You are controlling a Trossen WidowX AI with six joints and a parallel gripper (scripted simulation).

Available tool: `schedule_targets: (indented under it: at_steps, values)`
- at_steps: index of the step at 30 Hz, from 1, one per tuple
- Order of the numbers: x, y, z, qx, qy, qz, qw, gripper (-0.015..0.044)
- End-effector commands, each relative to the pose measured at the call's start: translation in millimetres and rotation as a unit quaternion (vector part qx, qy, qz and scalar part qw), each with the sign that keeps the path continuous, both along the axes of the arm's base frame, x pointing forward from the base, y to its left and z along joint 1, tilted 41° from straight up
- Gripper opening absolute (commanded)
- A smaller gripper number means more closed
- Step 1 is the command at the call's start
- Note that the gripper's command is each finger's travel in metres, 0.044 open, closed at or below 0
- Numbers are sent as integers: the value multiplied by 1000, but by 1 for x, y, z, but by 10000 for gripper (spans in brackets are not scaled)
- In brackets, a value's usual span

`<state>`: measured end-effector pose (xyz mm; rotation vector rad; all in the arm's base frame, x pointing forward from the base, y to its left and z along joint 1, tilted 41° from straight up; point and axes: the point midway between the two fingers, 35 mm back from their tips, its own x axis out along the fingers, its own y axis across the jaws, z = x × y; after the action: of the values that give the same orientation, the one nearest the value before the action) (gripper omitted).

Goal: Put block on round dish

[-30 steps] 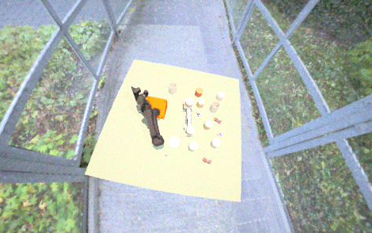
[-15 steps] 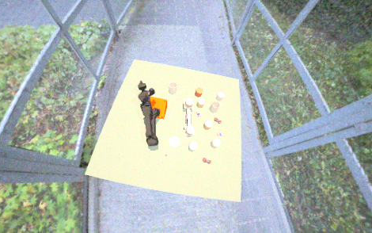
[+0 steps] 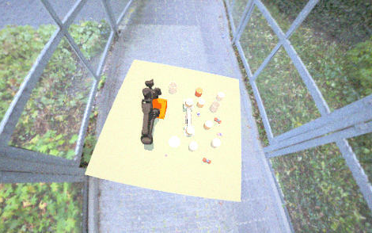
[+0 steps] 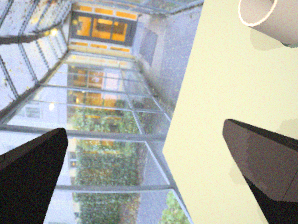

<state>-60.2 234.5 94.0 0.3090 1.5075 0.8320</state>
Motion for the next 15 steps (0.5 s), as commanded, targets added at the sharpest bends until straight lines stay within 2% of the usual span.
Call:
schedule_targets:
  at_steps: [1,15]
  values:
    - [26,4,2,-21,-64,-24,997,440]
    - [108,-6,13,-136,-250,-70,956,440]
